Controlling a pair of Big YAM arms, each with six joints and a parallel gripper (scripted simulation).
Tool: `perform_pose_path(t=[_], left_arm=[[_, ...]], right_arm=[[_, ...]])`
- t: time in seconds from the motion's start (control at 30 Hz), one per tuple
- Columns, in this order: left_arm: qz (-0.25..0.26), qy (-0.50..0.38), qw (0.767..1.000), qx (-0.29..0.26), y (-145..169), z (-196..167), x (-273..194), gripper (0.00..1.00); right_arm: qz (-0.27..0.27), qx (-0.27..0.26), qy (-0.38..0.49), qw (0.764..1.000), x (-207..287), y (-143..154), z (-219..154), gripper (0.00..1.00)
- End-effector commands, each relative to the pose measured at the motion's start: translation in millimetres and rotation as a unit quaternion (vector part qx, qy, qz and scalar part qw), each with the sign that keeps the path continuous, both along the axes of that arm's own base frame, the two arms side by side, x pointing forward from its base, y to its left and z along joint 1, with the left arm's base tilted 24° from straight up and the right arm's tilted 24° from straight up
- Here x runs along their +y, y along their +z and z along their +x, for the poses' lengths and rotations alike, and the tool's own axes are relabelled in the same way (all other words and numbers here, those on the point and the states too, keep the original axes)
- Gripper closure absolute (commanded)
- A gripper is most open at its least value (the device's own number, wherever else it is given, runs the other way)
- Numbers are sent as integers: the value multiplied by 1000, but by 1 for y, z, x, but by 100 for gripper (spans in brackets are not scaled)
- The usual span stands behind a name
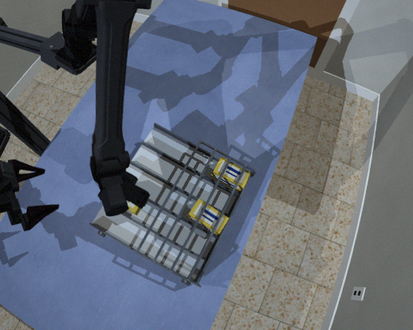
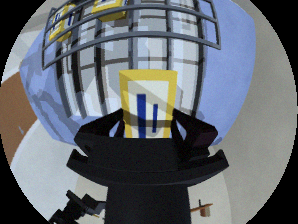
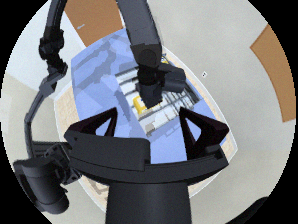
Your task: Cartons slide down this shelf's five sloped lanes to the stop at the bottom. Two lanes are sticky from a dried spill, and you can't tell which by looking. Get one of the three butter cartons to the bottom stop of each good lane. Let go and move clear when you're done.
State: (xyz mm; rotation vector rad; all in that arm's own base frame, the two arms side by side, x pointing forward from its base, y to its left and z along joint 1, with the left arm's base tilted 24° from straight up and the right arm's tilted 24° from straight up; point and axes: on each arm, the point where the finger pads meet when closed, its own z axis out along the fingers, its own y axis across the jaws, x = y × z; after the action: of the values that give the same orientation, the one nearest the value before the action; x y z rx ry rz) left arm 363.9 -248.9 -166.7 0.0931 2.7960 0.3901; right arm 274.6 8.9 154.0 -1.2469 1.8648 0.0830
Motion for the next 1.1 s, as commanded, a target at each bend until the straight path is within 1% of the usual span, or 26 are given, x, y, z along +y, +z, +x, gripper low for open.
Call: perform_pose_path(t=[0.0, 0.1, 0.13, 0.3, 0.43, 0.6, 0.7, 0.77, 0.83, 0.87, 1.0, 1.03, 1.07], left_arm=[[-14, 10, 1000, -12, -9, 17, -9, 41], [-14, 5, 1000, -12, -9, 14, -13, 41], [-17, 3, 1000, -15, -5, 15, -17, 41], [-19, 7, 1000, -18, -5, 21, -14, 41], [-8, 7, 1000, -6, -31, 13, 3, 41], [-9, 5, 1000, -7, -59, 11, 8, 41], [-10, -2, 1000, -8, -60, 8, -5, 41], [-15, -6, 1000, -13, -48, 19, -13, 41], [-15, -6, 1000, -13, -48, 19, -13, 41], [-15, -2, 1000, -16, -41, 27, -11, 41], [-7, 6, 1000, -6, -65, 21, 14, 41], [-9, 5, 1000, -9, -59, 17, 10, 41], [-4, 6, 1000, -3, -66, 14, 18, 41]], right_arm=[[-13, -26, 1, 1000, -8, 26, 11, 0], [-13, -26, 1, 1000, -8, 26, 11, 0], [-13, -26, 1, 1000, -8, 26, 11, 0], [-12, -25, 0, 1000, -8, 26, 11, 0], [-12, -25, 0, 1000, -8, 26, 11, 0], [-12, -25, 0, 1000, -8, 26, 11, 0], [-12, -25, 0, 1000, -8, 26, 11, 0], [-12, -25, 0, 1000, -8, 26, 11, 0], [-12, -25, 0, 1000, -8, 26, 11, 0], [-12, -25, 0, 1000, -8, 26, 11, 0], [-12, -25, 0, 1000, -8, 26, 11, 0], [-12, -25, 0, 1000, -8, 26, 11, 0], [-12, -25, 0, 1000, -8, 26, 11, 0]])
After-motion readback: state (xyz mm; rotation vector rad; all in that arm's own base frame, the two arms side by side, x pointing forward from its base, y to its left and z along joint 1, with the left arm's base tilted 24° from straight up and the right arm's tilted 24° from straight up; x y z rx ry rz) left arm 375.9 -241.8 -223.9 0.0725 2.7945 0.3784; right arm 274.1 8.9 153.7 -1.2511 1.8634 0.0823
